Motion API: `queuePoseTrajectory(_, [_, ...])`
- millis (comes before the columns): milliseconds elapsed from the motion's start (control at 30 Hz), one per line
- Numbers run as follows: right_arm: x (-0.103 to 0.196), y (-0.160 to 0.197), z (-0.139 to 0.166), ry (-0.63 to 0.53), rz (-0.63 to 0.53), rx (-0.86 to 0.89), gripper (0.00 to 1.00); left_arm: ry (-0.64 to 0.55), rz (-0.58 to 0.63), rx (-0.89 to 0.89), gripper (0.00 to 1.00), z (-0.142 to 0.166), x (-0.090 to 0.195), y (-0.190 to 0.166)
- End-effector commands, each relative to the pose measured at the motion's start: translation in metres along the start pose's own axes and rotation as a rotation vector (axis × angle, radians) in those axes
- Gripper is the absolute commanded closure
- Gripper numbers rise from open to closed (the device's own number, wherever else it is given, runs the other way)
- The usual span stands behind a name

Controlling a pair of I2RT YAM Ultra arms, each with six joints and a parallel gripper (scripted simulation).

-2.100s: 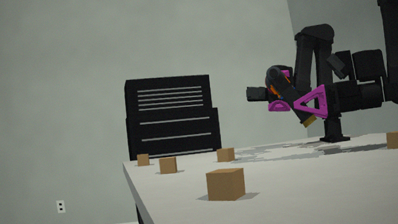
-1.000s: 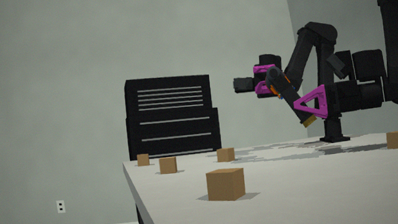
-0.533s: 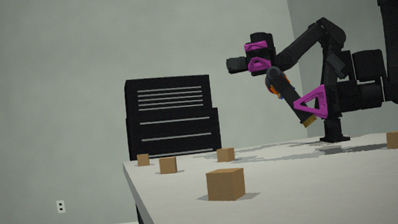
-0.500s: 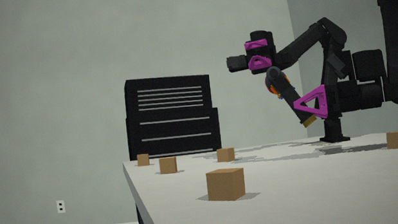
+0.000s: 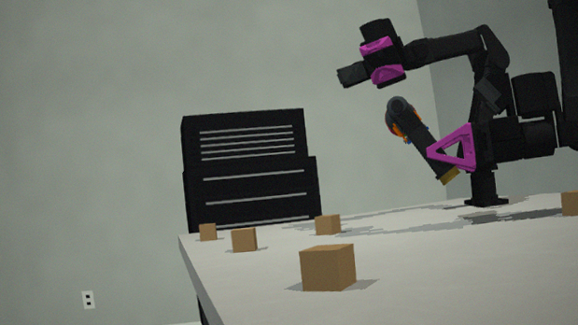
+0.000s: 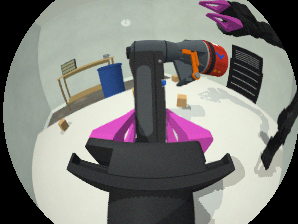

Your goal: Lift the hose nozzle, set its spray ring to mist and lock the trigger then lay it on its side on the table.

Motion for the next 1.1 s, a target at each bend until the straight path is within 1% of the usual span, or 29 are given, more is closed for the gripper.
queuePoseTrajectory(0, [-0.021, -0.019, -0.001, -0.058, 0.249, -0.056, 0.62, -0.187, 0.036, 0.041, 0.65, -0.044, -0.01, -0.011])
queuePoseTrajectory(33, [-0.026, -0.014, 0.0, -0.062, 0.276, -0.048, 0.62, -0.187, 0.036, 0.041, 0.65, -0.044, -0.01, -0.011])
queuePoseTrajectory(100, [-0.036, -0.04, 0.007, -0.044, 0.373, -0.079, 0.62, -0.187, 0.036, 0.041, 0.65, -0.044, -0.01, -0.011])
queuePoseTrajectory(133, [-0.034, -0.01, 0.003, -0.052, 0.303, -0.042, 0.62, -0.187, 0.036, 0.041, 0.65, -0.044, -0.01, -0.011])
queuePoseTrajectory(167, [-0.041, -0.013, 0.006, -0.026, 0.306, -0.043, 0.62, -0.187, 0.036, 0.041, 0.65, -0.044, -0.01, -0.011])
queuePoseTrajectory(200, [-0.043, -0.019, 0.008, -0.023, 0.334, -0.051, 0.62, -0.187, 0.036, 0.041, 0.65, -0.044, -0.01, -0.011])
queuePoseTrajectory(233, [-0.044, -0.002, 0.007, -0.033, 0.319, -0.025, 0.62, -0.187, 0.036, 0.041, 0.65, -0.044, -0.01, -0.011])
queuePoseTrajectory(267, [-0.046, -0.007, 0.009, -0.03, 0.346, -0.031, 0.62, -0.187, 0.036, 0.041, 0.65, -0.044, -0.01, -0.011])
queuePoseTrajectory(333, [-0.046, -0.007, 0.009, -0.03, 0.346, -0.031, 0.62, -0.187, 0.036, 0.041, 0.65, -0.044, -0.01, -0.011])
queuePoseTrajectory(367, [-0.047, -0.011, 0.012, -0.03, 0.368, -0.033, 0.62, -0.187, 0.036, 0.041, 0.65, -0.044, -0.01, -0.011])
queuePoseTrajectory(400, [-0.055, 0.007, 0.009, -0.037, 0.378, -0.013, 0.62, -0.187, 0.036, 0.041, 0.65, -0.044, -0.01, -0.011])
queuePoseTrajectory(467, [-0.059, 0.014, 0.014, -0.058, 0.452, 0.016, 0.62, -0.187, 0.036, 0.041, 0.65, -0.044, -0.01, -0.011])
queuePoseTrajectory(500, [-0.055, 0.025, 0.011, -0.069, 0.406, 0.025, 0.62, -0.187, 0.036, 0.041, 0.65, -0.044, -0.01, -0.011])
queuePoseTrajectory(567, [-0.063, 0.014, 0.017, -0.043, 0.451, 0.018, 0.62, -0.187, 0.036, 0.041, 0.65, -0.044, -0.01, -0.011])
queuePoseTrajectory(600, [-0.066, 0.033, 0.019, -0.054, 0.448, 0.053, 0.62, -0.187, 0.036, 0.041, 0.65, -0.044, -0.01, -0.011])
queuePoseTrajectory(667, [-0.071, 0.025, 0.026, -0.062, 0.559, 0.072, 0.62, -0.187, 0.036, 0.041, 0.65, -0.044, -0.01, -0.011])
queuePoseTrajectory(700, [-0.067, 0.034, 0.022, -0.076, 0.515, 0.074, 0.62, -0.187, 0.036, 0.041, 0.65, -0.044, -0.01, -0.011])
queuePoseTrajectory(733, [-0.073, 0.032, 0.026, -0.054, 0.524, 0.077, 0.62, -0.187, 0.036, 0.041, 0.65, -0.044, -0.01, -0.011])
queuePoseTrajectory(767, [-0.075, 0.031, 0.028, -0.053, 0.544, 0.082, 0.62, -0.187, 0.036, 0.041, 0.65, -0.044, -0.01, -0.011])
queuePoseTrajectory(833, [-0.08, 0.022, 0.037, -0.048, 0.652, 0.107, 0.62, -0.187, 0.036, 0.041, 0.65, -0.044, -0.01, -0.011])
queuePoseTrajectory(900, [-0.08, 0.022, 0.037, -0.048, 0.652, 0.107, 0.62, -0.187, 0.036, 0.041, 0.65, -0.044, -0.01, -0.011])
queuePoseTrajectory(1033, [-0.081, 0.012, 0.053, -0.058, 0.87, 0.196, 0.62, -0.187, 0.036, 0.041, 0.65, -0.044, -0.01, -0.011])
queuePoseTrajectory(1067, [-0.081, 0.022, 0.048, -0.072, 0.797, 0.176, 0.62, -0.187, 0.036, 0.041, 0.65, -0.044, -0.01, -0.011])
Point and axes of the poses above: on each arm, the point where the finger pads meet when closed, its own x axis back along the fingers, its own y axis across the jaws, z = x × y, the point moved 7 cm from there along x, back along the fingers, and after that the axes turned 13 degrees about x, right-handed, at the moved point
